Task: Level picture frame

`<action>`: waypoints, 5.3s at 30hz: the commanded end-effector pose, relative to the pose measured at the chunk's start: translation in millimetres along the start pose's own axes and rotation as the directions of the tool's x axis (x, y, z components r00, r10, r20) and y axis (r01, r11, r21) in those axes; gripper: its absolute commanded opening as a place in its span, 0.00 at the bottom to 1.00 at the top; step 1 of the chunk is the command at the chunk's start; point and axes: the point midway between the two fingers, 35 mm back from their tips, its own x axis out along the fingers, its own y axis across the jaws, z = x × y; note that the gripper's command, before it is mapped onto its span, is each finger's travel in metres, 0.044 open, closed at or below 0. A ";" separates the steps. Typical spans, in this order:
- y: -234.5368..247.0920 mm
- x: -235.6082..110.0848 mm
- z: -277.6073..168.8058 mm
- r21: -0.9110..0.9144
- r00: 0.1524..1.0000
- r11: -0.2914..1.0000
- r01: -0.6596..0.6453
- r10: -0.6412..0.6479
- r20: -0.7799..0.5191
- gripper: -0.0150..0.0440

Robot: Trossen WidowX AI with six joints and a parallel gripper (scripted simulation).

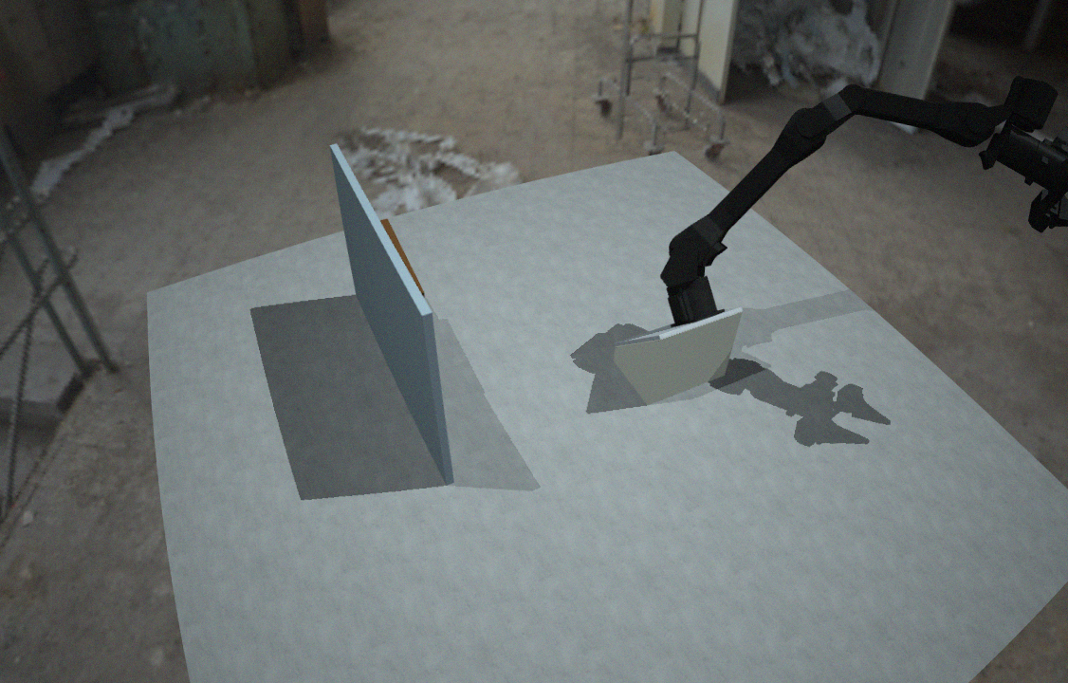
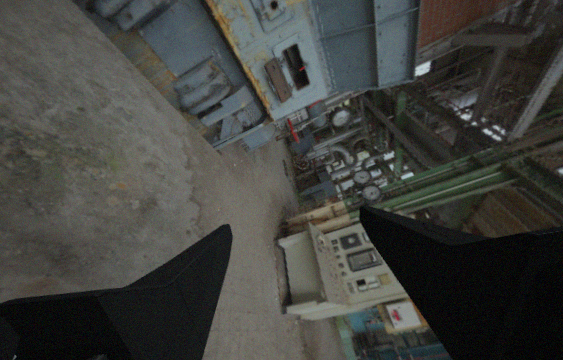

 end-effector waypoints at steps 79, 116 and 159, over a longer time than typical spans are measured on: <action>113.2 -764.7 -361.9 0.332 -0.351 -0.926 0.179 -0.375 -0.858 0.69; 167.2 -749.1 -357.6 0.235 -0.531 -0.972 0.023 -0.211 -0.821 0.69; 167.2 -749.1 -357.6 0.235 -0.531 -0.972 0.023 -0.211 -0.821 0.69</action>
